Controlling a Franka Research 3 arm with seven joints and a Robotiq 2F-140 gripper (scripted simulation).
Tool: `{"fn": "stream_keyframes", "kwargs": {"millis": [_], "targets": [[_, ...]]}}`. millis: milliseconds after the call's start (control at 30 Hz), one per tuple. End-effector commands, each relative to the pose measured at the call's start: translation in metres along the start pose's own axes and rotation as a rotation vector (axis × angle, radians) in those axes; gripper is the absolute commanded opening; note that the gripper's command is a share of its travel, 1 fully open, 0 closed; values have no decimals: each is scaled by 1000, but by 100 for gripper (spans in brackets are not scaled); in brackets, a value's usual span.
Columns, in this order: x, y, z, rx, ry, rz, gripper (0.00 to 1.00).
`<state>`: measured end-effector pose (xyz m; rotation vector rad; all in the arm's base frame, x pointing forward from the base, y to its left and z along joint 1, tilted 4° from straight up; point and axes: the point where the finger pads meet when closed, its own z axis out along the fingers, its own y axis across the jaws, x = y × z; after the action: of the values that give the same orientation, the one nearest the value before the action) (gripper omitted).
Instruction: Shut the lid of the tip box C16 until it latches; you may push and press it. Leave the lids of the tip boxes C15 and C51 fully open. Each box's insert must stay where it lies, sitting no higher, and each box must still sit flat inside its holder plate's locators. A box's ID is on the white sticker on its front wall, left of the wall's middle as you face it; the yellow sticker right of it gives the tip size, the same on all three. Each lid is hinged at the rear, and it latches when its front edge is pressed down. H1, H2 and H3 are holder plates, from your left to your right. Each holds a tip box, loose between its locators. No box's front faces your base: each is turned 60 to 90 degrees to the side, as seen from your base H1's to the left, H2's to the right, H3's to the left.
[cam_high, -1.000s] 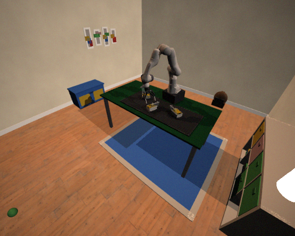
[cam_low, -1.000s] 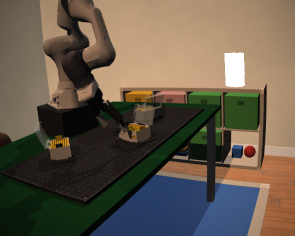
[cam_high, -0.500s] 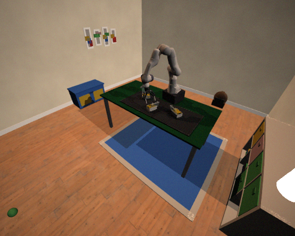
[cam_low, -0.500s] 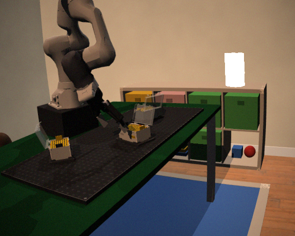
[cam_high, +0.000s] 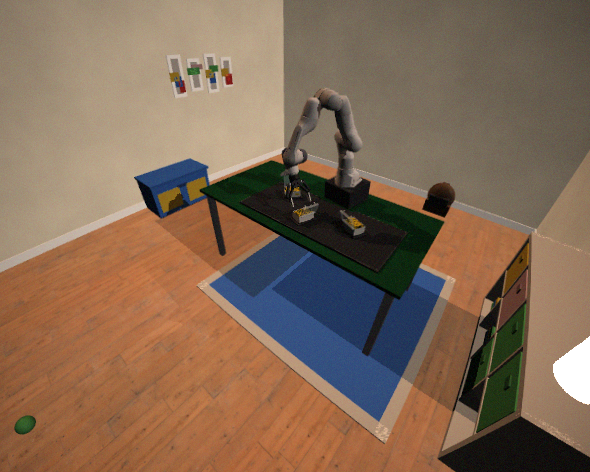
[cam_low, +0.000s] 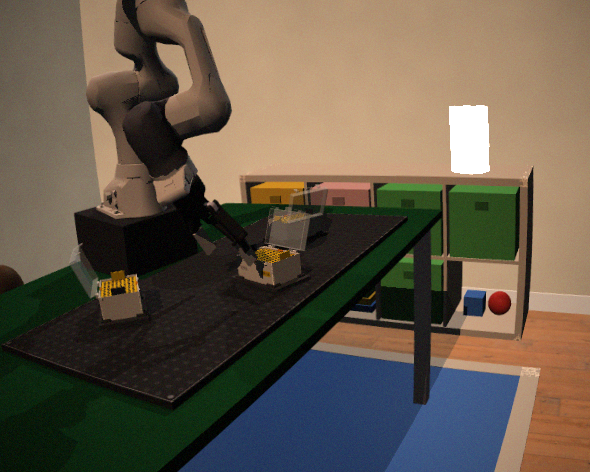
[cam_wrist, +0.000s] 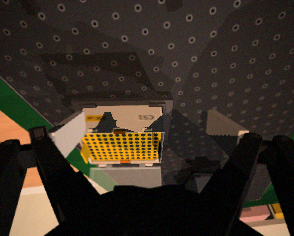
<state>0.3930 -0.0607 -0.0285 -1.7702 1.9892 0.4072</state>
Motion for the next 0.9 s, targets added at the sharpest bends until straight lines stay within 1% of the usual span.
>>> {"fn": "stream_keyframes", "kwargs": {"millis": [0,433,533,600,867], "targets": [[1,-1,0,3,1,-4,100],[1,-1,0,3,1,-4,100],[-7,-1,-13,3,1,-4,100],[-7,-1,-13,3,1,-4,100],[-27,-1,-48,3,1,-4,100]]}}
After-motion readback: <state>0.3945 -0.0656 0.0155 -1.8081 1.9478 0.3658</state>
